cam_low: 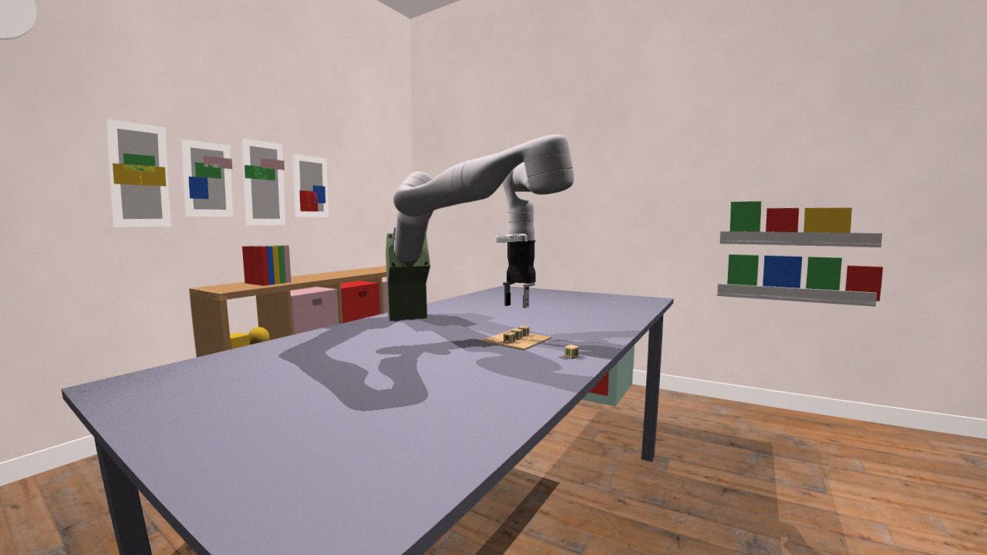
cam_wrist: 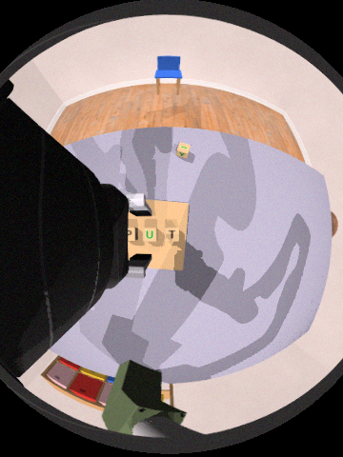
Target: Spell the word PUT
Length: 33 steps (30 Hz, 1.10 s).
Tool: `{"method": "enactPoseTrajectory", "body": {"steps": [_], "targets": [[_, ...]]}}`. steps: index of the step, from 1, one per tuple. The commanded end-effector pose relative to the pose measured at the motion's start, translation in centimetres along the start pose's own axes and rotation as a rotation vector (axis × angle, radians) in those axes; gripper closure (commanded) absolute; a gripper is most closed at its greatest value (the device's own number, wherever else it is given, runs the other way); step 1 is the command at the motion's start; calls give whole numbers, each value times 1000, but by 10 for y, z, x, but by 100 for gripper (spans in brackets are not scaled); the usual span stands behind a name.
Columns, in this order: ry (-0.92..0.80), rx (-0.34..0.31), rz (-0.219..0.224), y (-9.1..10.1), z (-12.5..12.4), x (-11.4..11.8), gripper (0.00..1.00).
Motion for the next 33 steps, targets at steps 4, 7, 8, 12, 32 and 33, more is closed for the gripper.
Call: {"method": "enactPoseTrajectory", "body": {"steps": [4,7,8,12,32,33], "targets": [[0,-1,-1,0,0,0,0],[0,-1,-1,0,0,0,0],[0,-1,-1,0,0,0,0],[0,-1,-1,3,0,0,0],[0,-1,-1,79,0,0,0],[0,-1,-1,82,0,0,0]]}}
Point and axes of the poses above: the point where the finger pads meet when closed, its own y axis back along the fingers, its own x axis across the jaws, z = x × y, the point moved 3 cm from there along y, back along the fingers, and after that the axes turned 15 degrees about y, right-handed, at the moved point
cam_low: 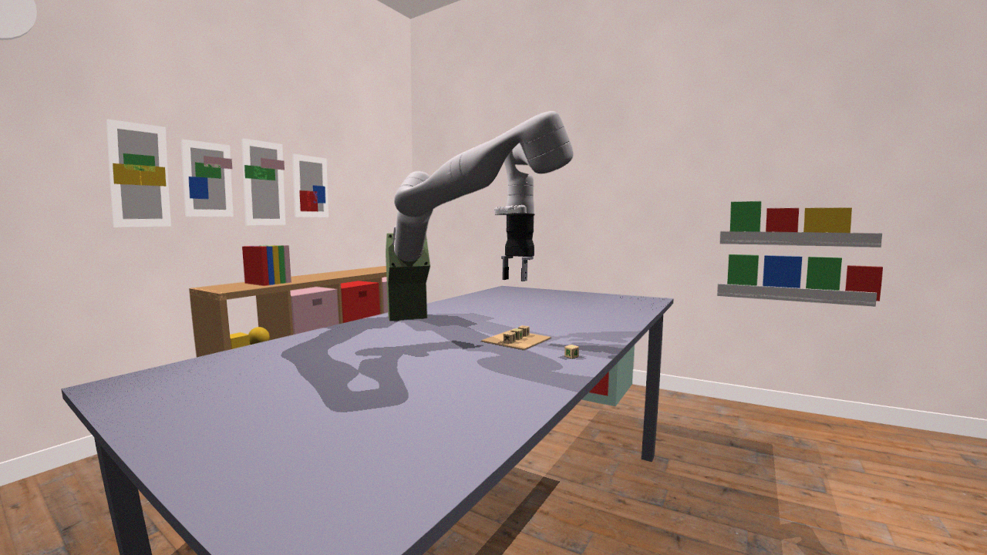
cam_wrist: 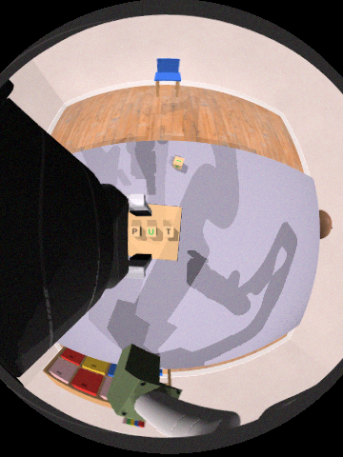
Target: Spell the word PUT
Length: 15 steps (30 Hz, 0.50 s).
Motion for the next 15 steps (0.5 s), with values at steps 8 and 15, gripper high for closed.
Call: {"method": "enactPoseTrajectory", "body": {"steps": [8,15], "targets": [[-3,-9,-18,15,3,-4,0],[-3,-9,-18,15,3,-4,0]]}}
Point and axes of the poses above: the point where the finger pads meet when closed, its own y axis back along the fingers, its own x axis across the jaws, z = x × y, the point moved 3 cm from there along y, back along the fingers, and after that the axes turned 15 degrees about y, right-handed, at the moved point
